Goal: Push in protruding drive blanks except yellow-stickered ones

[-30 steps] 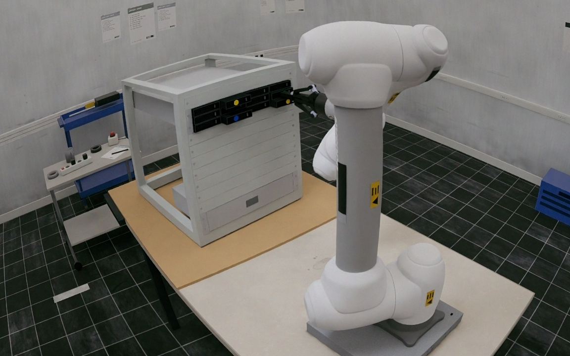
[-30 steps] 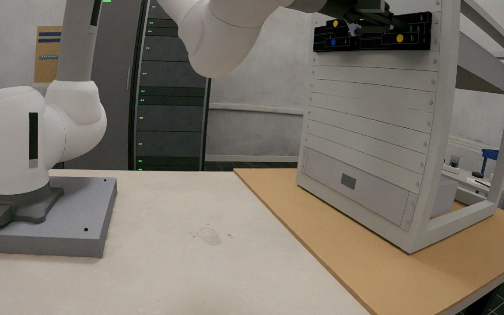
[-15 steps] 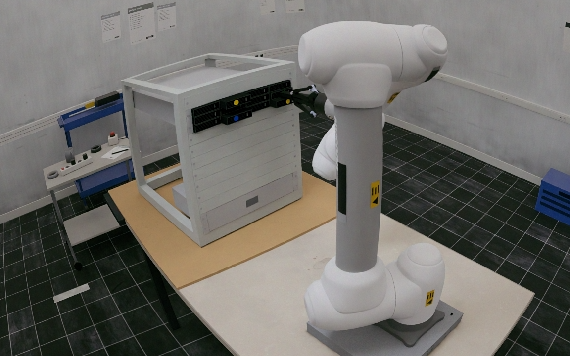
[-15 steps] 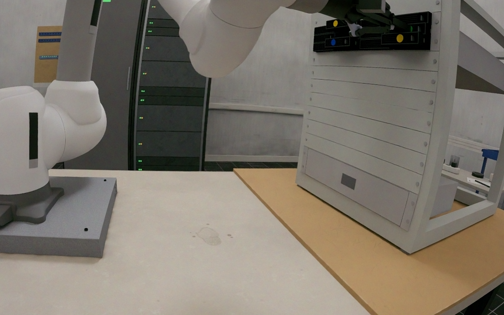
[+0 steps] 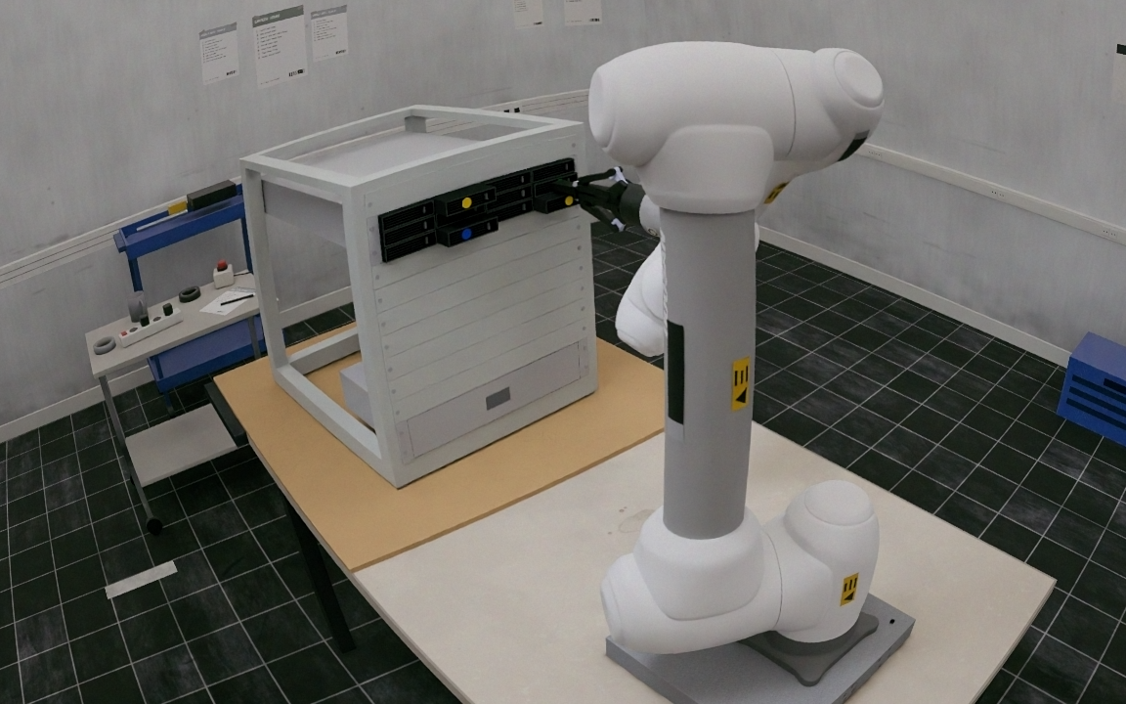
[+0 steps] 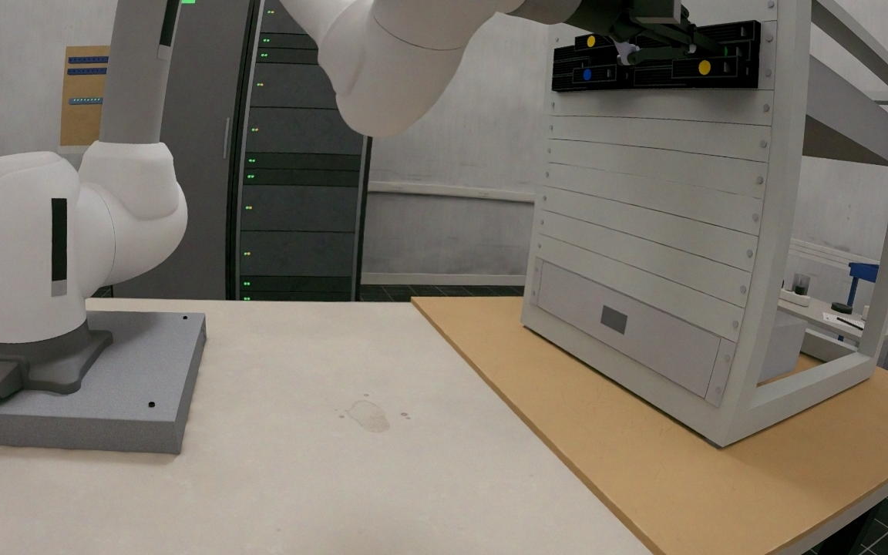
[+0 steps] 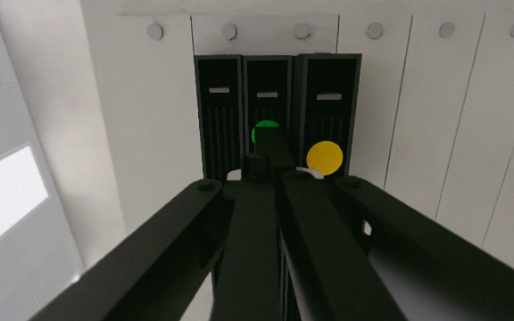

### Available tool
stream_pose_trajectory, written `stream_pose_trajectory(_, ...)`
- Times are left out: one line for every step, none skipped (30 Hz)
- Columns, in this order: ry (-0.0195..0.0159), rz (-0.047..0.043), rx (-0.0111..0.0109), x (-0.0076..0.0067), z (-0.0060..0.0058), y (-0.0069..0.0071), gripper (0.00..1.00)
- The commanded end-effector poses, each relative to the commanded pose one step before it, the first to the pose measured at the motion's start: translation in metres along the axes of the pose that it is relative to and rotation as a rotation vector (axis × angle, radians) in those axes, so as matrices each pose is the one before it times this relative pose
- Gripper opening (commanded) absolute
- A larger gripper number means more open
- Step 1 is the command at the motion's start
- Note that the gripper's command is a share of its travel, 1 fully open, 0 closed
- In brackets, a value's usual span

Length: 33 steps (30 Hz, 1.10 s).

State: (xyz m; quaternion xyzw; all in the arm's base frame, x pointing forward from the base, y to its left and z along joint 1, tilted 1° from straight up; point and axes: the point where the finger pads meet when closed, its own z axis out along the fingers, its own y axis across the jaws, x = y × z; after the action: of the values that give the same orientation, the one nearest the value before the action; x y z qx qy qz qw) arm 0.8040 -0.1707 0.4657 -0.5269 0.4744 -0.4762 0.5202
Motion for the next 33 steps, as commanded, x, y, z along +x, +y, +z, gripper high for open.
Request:
stream_pose_trajectory(0.00004,-0.00023,0.00127,0.00008,0.0006,-0.00098,0.1)
stream_pose_trajectory(0.0,0.0,0.0,0.0,0.00056,0.0,0.1)
stream_pose_trajectory(0.0,0.0,0.0,0.0,0.00062,0.0,0.1)
stream_pose_trajectory(0.0,0.0,0.0,0.0,0.00056,0.0,0.1)
stream_pose_trajectory(0.0,0.0,0.0,0.0,0.0004,0.0,0.1)
stream_pose_trajectory(0.0,0.0,0.0,0.0,0.00019,0.0,0.1)
stream_pose_trajectory(0.0,0.0,0.0,0.0,0.00003,0.0,0.1)
stream_pose_trajectory(0.0,0.0,0.0,0.0,0.0,0.0,0.1)
stream_pose_trajectory(0.0,0.0,0.0,0.0,0.0,0.0,0.1)
stream_pose_trajectory(0.0,0.0,0.0,0.0,0.0,0.0,0.1)
stream_pose_trajectory(0.0,0.0,0.0,0.0,0.0,0.0,0.1)
stream_pose_trajectory(0.0,0.0,0.0,0.0,0.0,0.0,0.1)
stream_pose_trajectory(0.0,0.0,0.0,0.0,0.0,0.0,0.1)
stream_pose_trajectory(0.0,0.0,0.0,0.0,0.00003,0.0,0.1)
stream_pose_trajectory(0.0,0.0,0.0,0.0,0.0,0.0,0.1)
stream_pose_trajectory(0.0,0.0,0.0,0.0,0.0,0.0,0.1)
stream_pose_trajectory(0.0,0.0,0.0,0.0,0.00019,0.0,0.1)
stream_pose_trajectory(0.0,0.0,0.0,0.0,0.0004,0.0,0.1)
stream_pose_trajectory(0.0,0.0,0.0,0.0,0.00056,0.0,0.1)
stream_pose_trajectory(0.0,0.0,0.0,0.0,0.00062,0.0,0.1)
stream_pose_trajectory(0.0,0.0,0.0,0.0,0.00056,0.0,0.1)
stream_pose_trajectory(0.0,0.0,0.0,0.0,0.0004,0.0,0.1)
stream_pose_trajectory(0.0,0.0,0.0,0.0,0.00019,0.0,0.1)
stream_pose_trajectory(0.0,0.0,0.0,0.0,0.00003,0.0,0.1)
stream_pose_trajectory(0.0,0.0,0.0,0.0,0.0,0.0,0.1)
stream_pose_trajectory(0.0,0.0,0.0,0.0,0.0,0.0,0.1)
stream_pose_trajectory(0.0,0.0,0.0,0.0,0.0,0.0,0.1)
stream_pose_trajectory(0.0,0.0,0.0,0.0,0.0,0.0,0.1)
stream_pose_trajectory(0.0,0.0,0.0,0.0,0.0,0.0,0.1)
stream_pose_trajectory(0.0,0.0,0.0,0.0,0.0,0.0,0.1)
stream_pose_trajectory(0.0,0.0,0.0,0.0,0.00001,0.0,0.1)
stream_pose_trajectory(0.0,0.0,0.0,0.0,0.0,0.0,0.1)
stream_pose_trajectory(0.0,0.0,0.0,0.0,0.0,0.0,0.1)
